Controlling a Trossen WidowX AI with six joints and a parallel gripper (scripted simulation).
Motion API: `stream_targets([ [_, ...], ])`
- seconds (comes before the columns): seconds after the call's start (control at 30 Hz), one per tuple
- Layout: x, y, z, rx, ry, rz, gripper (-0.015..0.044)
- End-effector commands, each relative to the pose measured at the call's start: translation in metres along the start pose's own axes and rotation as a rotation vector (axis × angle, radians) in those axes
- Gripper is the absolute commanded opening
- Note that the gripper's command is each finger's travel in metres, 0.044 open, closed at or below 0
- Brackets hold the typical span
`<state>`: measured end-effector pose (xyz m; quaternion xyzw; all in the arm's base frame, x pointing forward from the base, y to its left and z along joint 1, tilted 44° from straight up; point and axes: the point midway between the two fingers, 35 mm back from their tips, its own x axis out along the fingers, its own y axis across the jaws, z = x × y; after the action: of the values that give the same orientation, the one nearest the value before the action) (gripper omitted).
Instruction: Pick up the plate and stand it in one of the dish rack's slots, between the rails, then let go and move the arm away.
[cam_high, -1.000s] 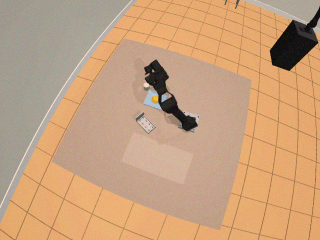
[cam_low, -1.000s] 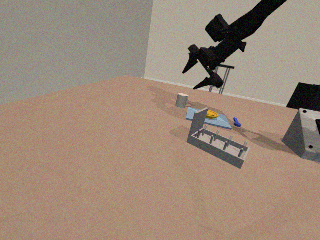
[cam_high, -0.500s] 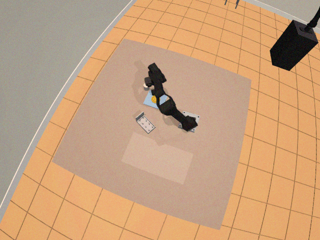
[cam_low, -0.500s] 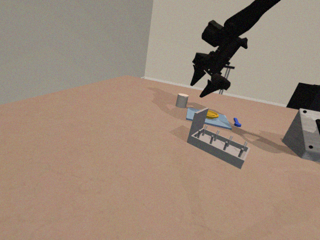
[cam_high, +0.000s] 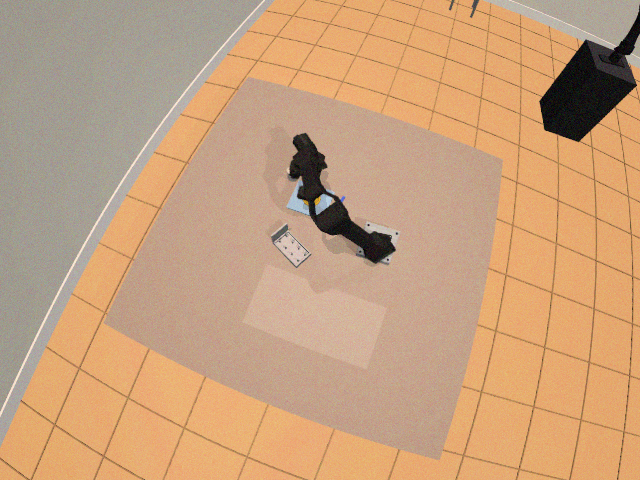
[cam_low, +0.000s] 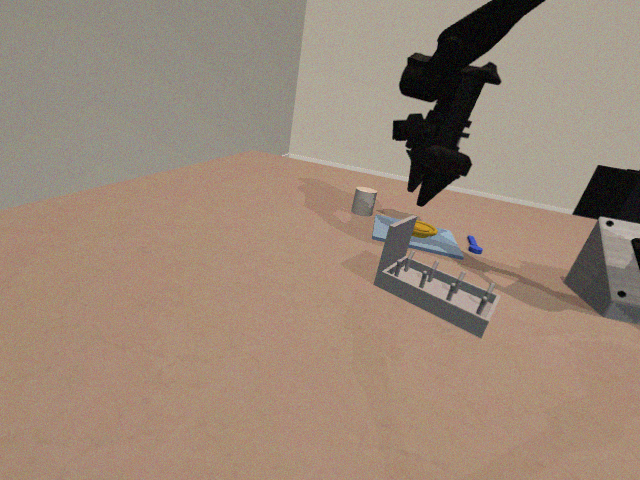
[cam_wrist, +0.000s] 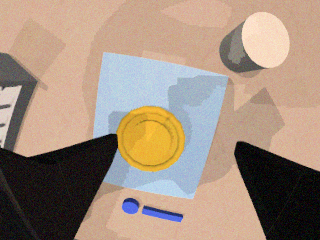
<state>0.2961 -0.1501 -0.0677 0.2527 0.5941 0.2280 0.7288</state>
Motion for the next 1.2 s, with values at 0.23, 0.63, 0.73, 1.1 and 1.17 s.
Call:
stream_targets([
  [0.23, -0.004, 0.020, -0.011, 0.168, 0.113, 0.036, 0.0400],
  [0.63, 0.014, 0.020, -0.012, 0.168, 0.112, 0.036, 0.0400],
  [0.73, 0.019, 0.020, -0.012, 0.168, 0.112, 0.036, 0.0400],
  [1.1, 0.036, 0.022, -0.014, 0.167, 0.112, 0.037, 0.0400],
  [1.17, 0.040, 0.022, -0.015, 0.167, 0.112, 0.037, 0.0400],
])
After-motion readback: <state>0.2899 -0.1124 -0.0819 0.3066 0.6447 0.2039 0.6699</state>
